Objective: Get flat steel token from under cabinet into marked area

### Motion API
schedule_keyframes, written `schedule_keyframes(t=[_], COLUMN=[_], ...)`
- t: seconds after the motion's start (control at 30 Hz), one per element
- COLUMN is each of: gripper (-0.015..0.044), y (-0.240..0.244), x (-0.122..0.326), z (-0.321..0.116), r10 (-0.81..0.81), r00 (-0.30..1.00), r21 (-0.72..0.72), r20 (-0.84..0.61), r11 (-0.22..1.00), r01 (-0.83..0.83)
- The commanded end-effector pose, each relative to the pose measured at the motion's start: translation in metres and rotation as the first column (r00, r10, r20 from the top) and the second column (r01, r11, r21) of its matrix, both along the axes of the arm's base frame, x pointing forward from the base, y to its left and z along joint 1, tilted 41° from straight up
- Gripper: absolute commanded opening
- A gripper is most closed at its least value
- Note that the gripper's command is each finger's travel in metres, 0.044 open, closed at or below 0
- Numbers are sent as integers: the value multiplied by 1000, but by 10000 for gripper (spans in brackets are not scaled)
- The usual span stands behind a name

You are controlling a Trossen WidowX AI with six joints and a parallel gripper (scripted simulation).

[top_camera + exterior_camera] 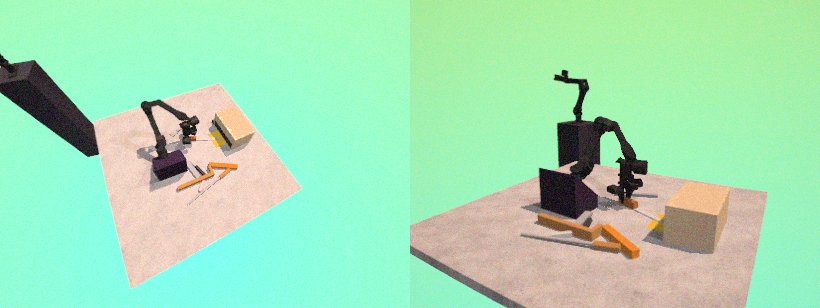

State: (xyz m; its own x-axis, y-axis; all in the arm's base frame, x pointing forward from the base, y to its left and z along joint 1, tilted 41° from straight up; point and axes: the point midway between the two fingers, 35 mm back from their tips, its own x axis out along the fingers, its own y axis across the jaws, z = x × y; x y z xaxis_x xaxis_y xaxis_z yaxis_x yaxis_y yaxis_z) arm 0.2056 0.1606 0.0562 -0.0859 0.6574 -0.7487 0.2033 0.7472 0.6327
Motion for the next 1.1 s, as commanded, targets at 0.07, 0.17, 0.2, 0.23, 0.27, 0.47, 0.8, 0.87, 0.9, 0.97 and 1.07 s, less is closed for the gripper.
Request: schedule_keyframes(t=[0.07,0.17,0.2,0.23,0.27,0.47,0.8,0.87,0.9,0.97,1.07], gripper=[0,0,0,0,0,0,0,0,0,0,0], y=[-1,-1,-1,-1,-1,-2,-9,-11,-11,-13,-15], x=[0,0,0,0,0,1,6,7,8,9,11], z=[1,1,1,1,1,0,-6,-7,-8,-10,-12], r10=[-43,-61,-67,-73,-79,-98,-110,-112,-113,-114,-116], r00=[998,997,996,995,995,992,989,989,989,989,988], r21=[-6,-9,-10,-11,-12,-16,-20,-21,-21,-21,-22], r20=[-37,-52,-58,-63,-68,-85,-95,-96,-97,-98,-100], r11=[999,998,998,997,997,995,994,994,994,993,993], r01=[43,61,66,72,78,97,109,110,111,112,114])
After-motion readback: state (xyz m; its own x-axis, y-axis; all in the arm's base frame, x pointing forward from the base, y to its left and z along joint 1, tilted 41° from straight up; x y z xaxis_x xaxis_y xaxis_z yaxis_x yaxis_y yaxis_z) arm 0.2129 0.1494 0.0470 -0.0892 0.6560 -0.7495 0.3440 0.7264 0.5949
